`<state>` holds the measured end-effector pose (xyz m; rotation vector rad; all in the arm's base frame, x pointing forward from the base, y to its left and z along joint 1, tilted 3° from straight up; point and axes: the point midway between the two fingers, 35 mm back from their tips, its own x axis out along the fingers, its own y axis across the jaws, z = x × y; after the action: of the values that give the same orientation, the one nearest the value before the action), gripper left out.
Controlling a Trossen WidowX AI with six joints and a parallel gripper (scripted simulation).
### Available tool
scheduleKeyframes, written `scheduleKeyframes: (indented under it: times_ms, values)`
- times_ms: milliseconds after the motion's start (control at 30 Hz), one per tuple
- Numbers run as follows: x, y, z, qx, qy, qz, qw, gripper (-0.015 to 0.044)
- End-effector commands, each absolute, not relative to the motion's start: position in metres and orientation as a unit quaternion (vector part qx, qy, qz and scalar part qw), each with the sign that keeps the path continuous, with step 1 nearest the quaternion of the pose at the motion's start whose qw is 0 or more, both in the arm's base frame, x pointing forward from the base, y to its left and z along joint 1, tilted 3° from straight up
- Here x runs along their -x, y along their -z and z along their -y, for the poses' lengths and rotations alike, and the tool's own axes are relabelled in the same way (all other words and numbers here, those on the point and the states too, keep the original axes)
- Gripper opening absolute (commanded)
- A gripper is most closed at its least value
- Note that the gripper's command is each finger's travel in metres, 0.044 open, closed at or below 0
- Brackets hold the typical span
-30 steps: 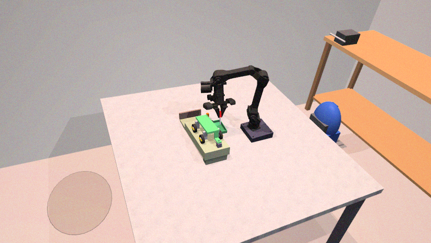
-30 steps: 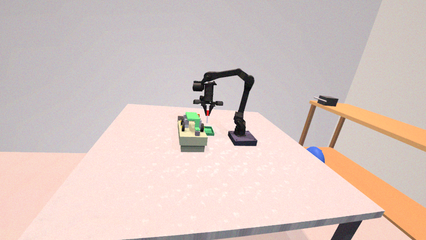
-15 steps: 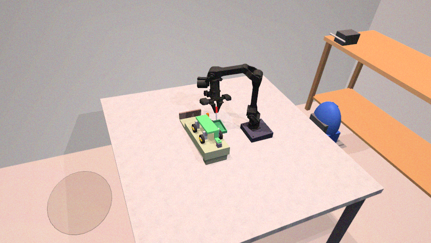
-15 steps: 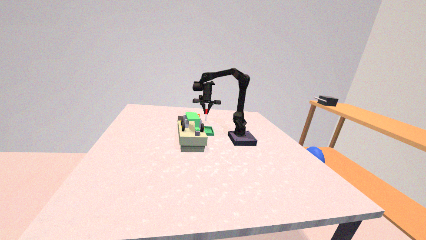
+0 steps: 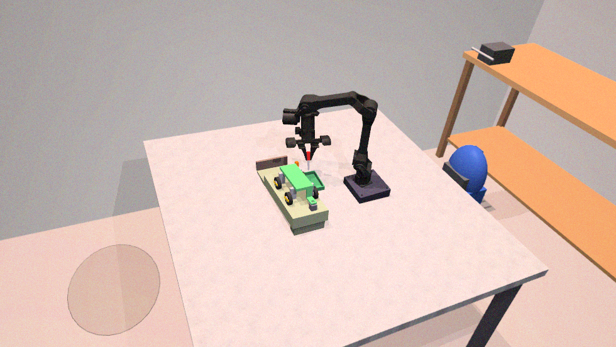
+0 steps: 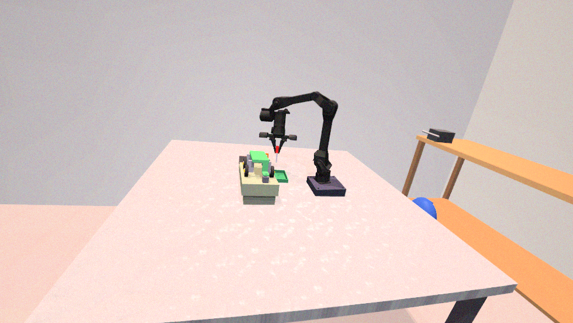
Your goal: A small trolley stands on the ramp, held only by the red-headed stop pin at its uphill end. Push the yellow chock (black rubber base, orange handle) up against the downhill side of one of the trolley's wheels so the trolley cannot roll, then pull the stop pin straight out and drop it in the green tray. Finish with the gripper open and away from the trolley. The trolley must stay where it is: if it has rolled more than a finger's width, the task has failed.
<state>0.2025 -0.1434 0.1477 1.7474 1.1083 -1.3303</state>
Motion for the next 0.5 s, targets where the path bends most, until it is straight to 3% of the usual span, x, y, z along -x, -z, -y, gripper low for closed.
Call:
scheduleKeyframes:
  times_ms: [0, 467]
  values:
    - [-0.202, -0.1481, 0.1427, -0.682, 0.534, -0.393, 0.309, 0.0]
    - [-0.2023, -0.1482, 0.1398, -0.721, 0.62, -0.249, 0.186, 0.0]
